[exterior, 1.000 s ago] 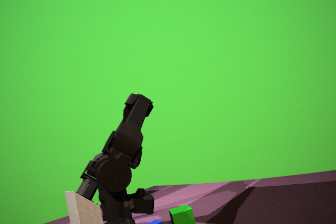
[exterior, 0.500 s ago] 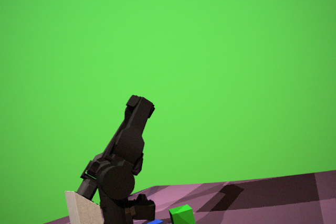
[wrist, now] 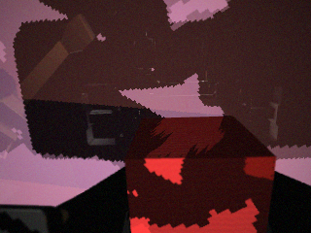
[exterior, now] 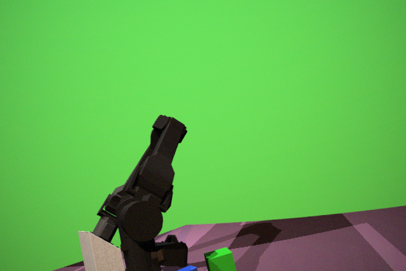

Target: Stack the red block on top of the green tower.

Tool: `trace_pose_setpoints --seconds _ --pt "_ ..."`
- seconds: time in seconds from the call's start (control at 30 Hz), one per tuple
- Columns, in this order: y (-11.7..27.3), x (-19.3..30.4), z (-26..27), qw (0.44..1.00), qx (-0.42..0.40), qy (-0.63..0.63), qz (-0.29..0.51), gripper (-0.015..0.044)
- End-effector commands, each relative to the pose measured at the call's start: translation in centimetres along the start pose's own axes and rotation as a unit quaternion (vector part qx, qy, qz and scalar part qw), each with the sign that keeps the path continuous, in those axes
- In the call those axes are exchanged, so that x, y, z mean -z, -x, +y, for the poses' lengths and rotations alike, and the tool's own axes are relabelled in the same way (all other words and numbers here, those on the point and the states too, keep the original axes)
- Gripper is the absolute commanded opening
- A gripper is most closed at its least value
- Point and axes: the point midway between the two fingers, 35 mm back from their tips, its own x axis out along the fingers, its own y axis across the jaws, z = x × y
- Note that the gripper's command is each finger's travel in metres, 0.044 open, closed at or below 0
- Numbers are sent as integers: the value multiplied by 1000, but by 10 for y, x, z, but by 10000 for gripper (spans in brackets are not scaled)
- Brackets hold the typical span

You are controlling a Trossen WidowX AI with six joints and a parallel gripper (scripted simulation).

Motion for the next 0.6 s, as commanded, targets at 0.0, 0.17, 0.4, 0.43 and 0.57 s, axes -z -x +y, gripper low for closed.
trace_pose_setpoints --seconds 0.0,0.17,0.4,0.43,0.57 --pt "0 -1 0 1000 0 -1 -3 177" --pt "3 -1 0 1000 0 -1 -3 105" --pt "37 0 -1 1000 1 -1 -2 0" --pt "42 0 -1 1000 1 -1 -2 0" --pt "64 1 -1 1000 1 -1 -2 0"
